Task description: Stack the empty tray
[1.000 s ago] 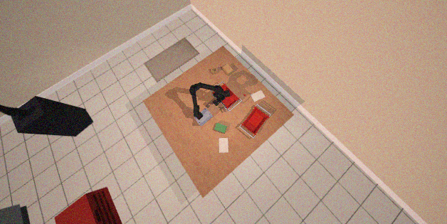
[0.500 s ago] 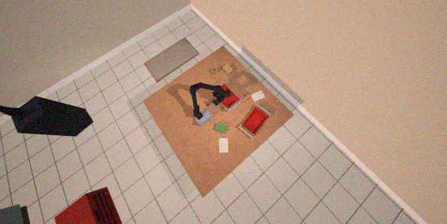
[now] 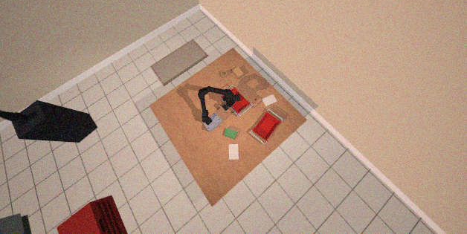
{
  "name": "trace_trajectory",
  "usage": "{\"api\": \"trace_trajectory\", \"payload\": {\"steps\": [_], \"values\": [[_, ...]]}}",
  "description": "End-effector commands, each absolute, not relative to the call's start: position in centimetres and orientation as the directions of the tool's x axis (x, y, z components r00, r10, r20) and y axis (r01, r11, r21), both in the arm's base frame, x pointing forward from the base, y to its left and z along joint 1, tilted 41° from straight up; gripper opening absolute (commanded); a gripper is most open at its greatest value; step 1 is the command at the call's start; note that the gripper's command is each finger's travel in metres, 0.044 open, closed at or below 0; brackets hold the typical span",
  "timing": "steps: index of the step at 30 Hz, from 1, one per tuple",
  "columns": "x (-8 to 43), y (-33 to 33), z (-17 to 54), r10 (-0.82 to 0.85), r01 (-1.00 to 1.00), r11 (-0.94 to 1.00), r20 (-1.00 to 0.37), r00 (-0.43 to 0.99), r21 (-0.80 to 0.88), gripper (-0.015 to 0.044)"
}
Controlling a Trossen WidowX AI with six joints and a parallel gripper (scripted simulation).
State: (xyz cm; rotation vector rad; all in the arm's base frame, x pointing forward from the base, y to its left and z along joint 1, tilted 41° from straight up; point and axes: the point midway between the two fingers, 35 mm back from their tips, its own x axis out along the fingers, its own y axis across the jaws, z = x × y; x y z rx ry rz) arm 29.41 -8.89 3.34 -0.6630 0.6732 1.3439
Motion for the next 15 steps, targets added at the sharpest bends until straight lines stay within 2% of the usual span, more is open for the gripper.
{"api": "trace_trajectory", "payload": {"steps": [1,15], "values": [[29.4,-8.8,3.3,0.639,-0.993,0.107,-0.763,0.102,-0.043,0.0000],[29.2,-7.6,2.8,0.644,-0.996,0.087,-0.761,0.084,-0.036,0.0000]]}}
